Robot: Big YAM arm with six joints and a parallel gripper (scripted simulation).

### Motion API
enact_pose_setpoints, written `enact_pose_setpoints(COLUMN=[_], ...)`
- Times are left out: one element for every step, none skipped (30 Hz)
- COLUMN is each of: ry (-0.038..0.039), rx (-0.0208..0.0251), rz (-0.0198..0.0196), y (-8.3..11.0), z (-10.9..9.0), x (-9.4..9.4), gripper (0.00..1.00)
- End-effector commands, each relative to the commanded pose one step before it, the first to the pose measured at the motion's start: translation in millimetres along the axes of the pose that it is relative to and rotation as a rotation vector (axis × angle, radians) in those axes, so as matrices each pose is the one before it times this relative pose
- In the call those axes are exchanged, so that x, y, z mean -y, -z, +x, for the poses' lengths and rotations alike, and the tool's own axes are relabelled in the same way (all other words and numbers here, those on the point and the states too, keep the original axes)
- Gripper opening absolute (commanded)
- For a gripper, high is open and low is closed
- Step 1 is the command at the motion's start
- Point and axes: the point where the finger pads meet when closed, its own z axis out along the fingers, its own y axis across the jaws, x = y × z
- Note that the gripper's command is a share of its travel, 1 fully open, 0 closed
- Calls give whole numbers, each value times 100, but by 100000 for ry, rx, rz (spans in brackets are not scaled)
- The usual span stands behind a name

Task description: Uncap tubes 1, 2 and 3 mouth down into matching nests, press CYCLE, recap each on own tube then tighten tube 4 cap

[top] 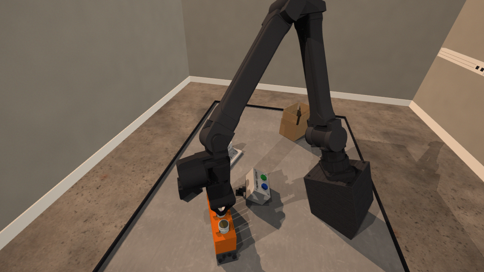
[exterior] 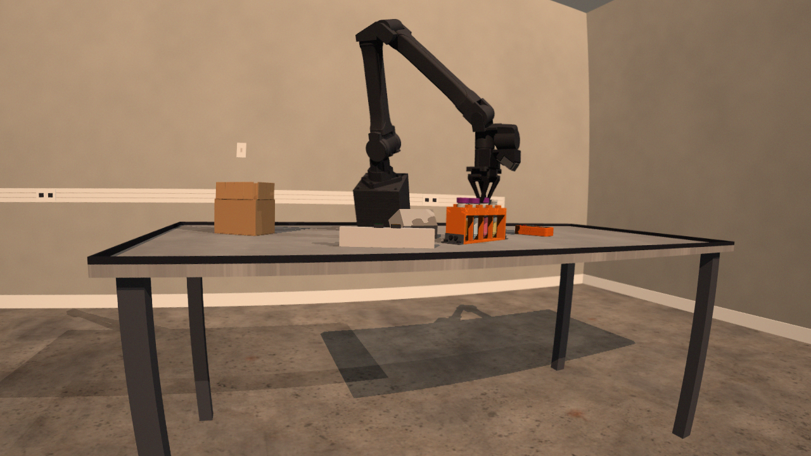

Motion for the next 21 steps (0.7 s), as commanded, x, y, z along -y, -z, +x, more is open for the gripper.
enact_pose_setpoints(ry=[27756, 4656, 2090, 0, 0, 5053, 4932, 5011, 5010, 4986, 4943, 4982, 4985, 4968, 4975, 4830, 4680, 4687, 4688, 4693, 0], rx=[1536, -8, 52, 0, 0, 14, -9, 9, 8, -3, 86, 32, -1, -2, -33, 42, -3, -10, -10, 31, 0], rz=[86, -3, 5, 0, 0, -4, 17, 1, 1, 1, 49, 19, -4, -16, -44, 35, -3, -8, -12, 39, 0], y=[589, 8, -9, 0, 0, 25, -10, 12, 12, 8, 8, 9, 7, 4, -29, -20, 10, 8, 6, 5, 0], z=[-866, 0, 8, 0, 0, -13, 16, -4, -3, 2, -20, -7, 4, 8, 42, 9, -1, 4, 7, -1, 0], x=[342, 7, 15, 0, 0, -16, 29, -1, 0, 8, 19, 9, 7, 10, -29, -20, 0, 4, 6, 20, 0], gripper=[0, 0, 0, 0, 0, 0, 0, 0, 0, 0, 0, 0, 0, 0, 0, 0, 0, 0, 0, 0, 0])
